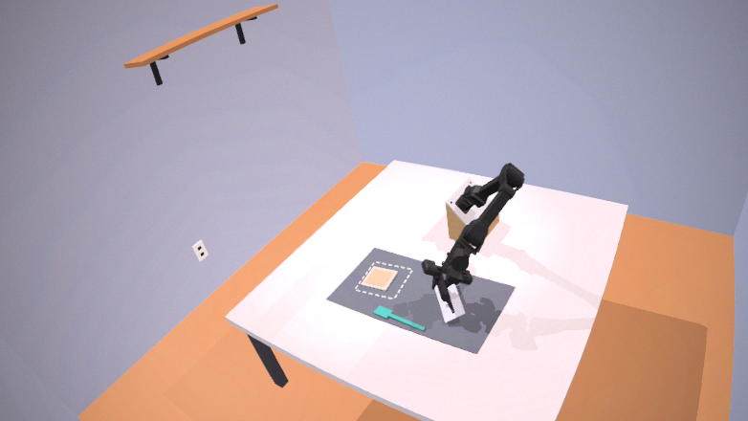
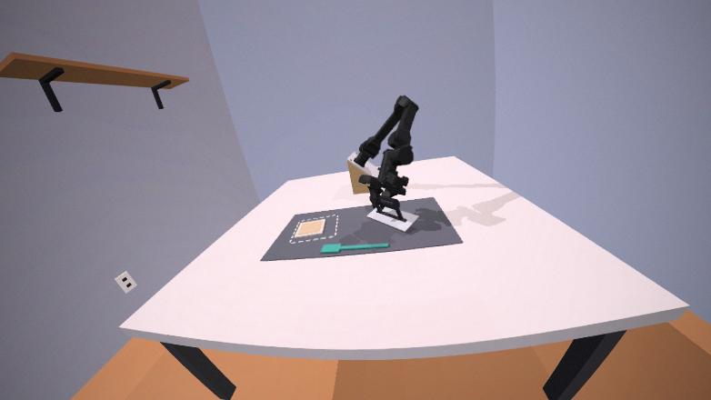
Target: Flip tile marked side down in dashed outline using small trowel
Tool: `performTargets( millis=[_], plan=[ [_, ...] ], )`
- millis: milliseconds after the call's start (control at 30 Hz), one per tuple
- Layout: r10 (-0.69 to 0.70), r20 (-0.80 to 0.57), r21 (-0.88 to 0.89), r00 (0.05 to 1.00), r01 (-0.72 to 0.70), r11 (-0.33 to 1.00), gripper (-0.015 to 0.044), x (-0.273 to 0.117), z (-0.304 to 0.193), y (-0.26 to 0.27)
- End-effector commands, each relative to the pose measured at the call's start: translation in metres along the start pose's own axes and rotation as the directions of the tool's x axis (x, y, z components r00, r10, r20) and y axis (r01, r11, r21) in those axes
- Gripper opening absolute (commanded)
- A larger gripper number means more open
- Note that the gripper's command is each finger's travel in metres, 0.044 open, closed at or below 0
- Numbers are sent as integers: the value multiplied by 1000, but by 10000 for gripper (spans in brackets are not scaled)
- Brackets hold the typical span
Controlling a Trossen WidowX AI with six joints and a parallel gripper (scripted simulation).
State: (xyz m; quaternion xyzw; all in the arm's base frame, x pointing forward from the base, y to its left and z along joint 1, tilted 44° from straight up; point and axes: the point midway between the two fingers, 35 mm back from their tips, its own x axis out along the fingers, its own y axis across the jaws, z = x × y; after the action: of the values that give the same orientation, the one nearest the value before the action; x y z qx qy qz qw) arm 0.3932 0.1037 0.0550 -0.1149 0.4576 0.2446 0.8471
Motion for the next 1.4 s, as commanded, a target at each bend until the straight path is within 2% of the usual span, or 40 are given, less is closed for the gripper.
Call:
performTargets(
  millis=[0, 367, 700, 1367],
  plan=[
    [-36, -69, 70, 997, 41, 997, 0, -8, 8, 11],
    [-135, -257, 195, 957, 189, 963, 0, -40, 16, 51],
    [-245, -359, 232, 901, 340, 911, 0, -77, 19, 78],
    [-243, -358, 232, 902, 338, 912, 0, -60, 20, 89]
  ],
)
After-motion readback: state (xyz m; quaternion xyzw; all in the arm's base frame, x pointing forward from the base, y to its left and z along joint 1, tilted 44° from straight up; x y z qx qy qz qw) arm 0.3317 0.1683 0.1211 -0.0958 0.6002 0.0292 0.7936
